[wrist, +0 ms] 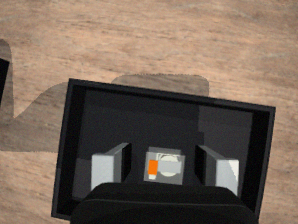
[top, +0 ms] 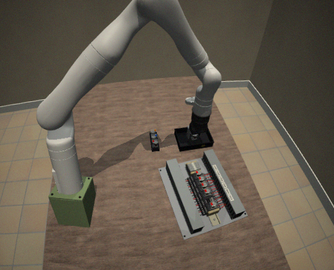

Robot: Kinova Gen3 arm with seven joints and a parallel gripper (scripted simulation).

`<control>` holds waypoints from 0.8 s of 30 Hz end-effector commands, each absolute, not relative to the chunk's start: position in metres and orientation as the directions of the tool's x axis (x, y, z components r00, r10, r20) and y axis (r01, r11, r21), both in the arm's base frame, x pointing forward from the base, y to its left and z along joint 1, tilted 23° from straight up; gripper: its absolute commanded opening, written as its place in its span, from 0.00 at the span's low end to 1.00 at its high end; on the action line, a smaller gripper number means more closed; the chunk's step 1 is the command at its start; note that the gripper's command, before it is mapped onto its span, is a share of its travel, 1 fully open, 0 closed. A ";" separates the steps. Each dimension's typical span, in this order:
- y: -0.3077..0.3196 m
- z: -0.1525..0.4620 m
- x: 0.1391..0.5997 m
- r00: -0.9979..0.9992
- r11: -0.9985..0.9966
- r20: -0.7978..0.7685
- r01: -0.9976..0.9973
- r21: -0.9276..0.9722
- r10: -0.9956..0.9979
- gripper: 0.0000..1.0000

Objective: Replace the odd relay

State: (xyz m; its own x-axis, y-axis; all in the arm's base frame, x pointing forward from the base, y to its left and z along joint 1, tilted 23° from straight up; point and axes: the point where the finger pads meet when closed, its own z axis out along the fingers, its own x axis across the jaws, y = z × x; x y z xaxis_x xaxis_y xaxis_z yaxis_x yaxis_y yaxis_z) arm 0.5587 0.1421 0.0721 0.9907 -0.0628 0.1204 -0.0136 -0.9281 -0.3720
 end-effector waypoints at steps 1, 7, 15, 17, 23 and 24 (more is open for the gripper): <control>0.141 0.074 0.559 0.990 -0.928 0.122 -0.015 -0.371 -0.065 1.00; 0.140 0.075 0.559 0.990 -0.929 0.122 -0.016 -0.371 -0.066 1.00; 0.141 0.075 0.560 0.990 -0.928 0.124 -0.013 -0.371 -0.063 1.00; 0.141 0.075 0.560 0.990 -0.928 0.124 -0.013 -0.371 -0.064 1.00; 0.140 0.077 0.559 0.990 -0.929 0.122 -0.016 -0.371 -0.065 1.00; 0.140 0.077 0.559 0.990 -0.929 0.122 -0.016 -0.371 -0.066 1.00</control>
